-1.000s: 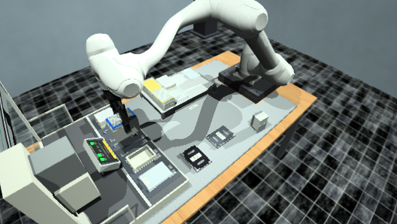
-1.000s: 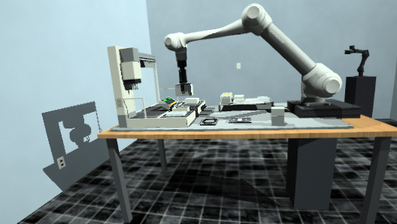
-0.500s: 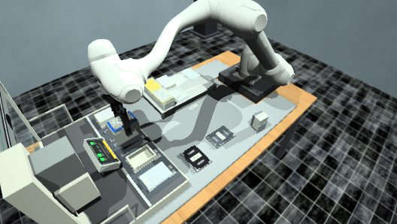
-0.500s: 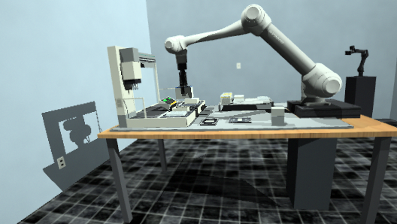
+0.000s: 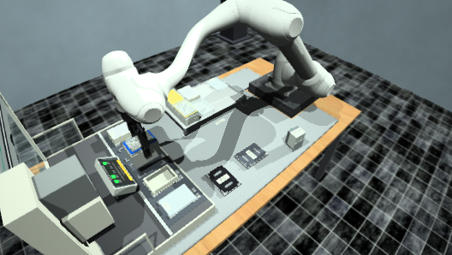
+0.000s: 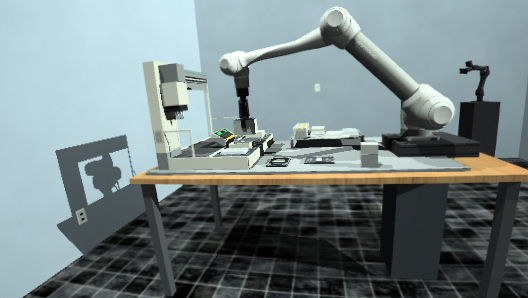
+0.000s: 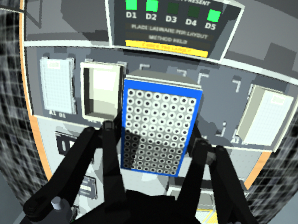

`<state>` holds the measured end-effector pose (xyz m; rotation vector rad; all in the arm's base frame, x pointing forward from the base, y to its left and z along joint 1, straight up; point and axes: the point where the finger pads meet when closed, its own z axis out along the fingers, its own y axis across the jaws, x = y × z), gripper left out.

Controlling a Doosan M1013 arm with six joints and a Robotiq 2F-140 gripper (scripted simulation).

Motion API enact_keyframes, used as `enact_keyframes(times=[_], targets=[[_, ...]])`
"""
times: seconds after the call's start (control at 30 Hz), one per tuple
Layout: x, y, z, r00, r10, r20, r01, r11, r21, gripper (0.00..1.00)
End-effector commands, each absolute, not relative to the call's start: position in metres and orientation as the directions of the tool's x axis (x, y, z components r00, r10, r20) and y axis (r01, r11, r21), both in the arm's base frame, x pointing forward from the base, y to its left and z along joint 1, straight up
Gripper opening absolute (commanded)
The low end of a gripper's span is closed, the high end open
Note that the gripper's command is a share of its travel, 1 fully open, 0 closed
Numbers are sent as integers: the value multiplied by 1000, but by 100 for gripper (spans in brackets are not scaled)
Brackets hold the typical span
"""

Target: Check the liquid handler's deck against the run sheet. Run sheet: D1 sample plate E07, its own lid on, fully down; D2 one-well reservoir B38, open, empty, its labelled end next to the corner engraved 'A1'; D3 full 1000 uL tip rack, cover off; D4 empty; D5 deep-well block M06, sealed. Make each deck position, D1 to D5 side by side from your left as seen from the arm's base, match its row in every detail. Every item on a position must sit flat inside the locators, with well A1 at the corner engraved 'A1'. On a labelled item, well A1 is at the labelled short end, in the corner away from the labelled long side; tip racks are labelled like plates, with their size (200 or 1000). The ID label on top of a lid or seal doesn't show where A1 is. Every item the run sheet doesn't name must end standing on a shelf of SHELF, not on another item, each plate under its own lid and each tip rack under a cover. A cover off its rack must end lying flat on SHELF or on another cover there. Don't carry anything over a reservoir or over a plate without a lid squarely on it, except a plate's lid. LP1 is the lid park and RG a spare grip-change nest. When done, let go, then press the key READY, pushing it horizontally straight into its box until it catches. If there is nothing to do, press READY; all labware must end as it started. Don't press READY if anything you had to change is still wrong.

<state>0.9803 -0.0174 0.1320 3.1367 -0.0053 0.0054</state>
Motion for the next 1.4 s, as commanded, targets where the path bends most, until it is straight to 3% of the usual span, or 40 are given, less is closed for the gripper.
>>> enact_keyframes(times=[0.0,1.37], targets=[[981,-17,130,1000,-3,6,-3,-1000,4,10],[981,-18,82,1000,-3,5,-3,-1000,5,10]])
